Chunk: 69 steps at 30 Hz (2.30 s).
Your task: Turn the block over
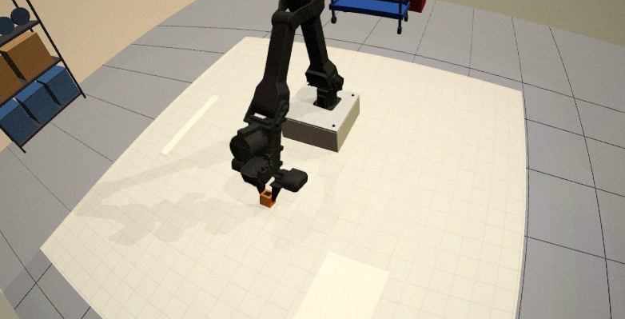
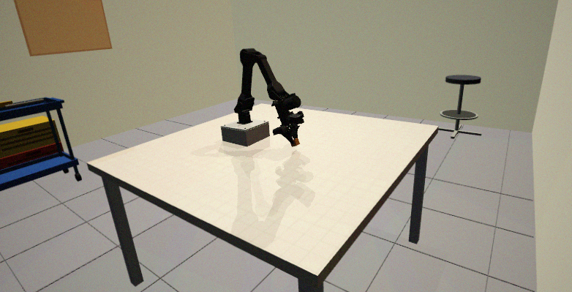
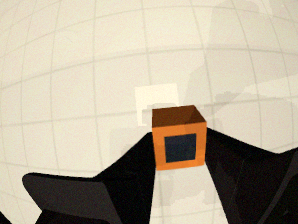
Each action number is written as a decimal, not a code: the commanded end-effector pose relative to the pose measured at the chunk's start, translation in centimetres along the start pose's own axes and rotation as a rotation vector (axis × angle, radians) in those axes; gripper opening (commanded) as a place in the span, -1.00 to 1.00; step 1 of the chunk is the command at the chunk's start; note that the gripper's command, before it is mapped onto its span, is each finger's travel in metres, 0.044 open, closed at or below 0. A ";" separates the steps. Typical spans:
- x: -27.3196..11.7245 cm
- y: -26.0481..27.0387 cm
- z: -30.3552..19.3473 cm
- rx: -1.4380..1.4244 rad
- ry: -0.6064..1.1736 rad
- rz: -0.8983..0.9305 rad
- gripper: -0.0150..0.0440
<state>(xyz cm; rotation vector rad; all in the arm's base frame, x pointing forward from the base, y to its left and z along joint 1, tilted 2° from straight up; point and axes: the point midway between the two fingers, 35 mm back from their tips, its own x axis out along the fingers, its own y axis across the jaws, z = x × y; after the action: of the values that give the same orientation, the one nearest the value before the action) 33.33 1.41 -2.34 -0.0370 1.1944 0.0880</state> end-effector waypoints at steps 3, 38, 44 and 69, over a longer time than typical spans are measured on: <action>-0.4 0.1 -0.3 0.004 -0.114 0.005 -0.49; 3.4 0.0 -0.8 0.007 -0.481 0.003 -0.49; 3.1 0.0 -1.2 0.006 -0.558 0.004 -0.49; 1.8 0.1 -1.7 0.005 -0.677 0.004 -0.49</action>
<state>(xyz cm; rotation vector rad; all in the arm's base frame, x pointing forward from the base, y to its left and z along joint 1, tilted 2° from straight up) 32.41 1.43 -4.72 -0.0052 0.5217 0.0869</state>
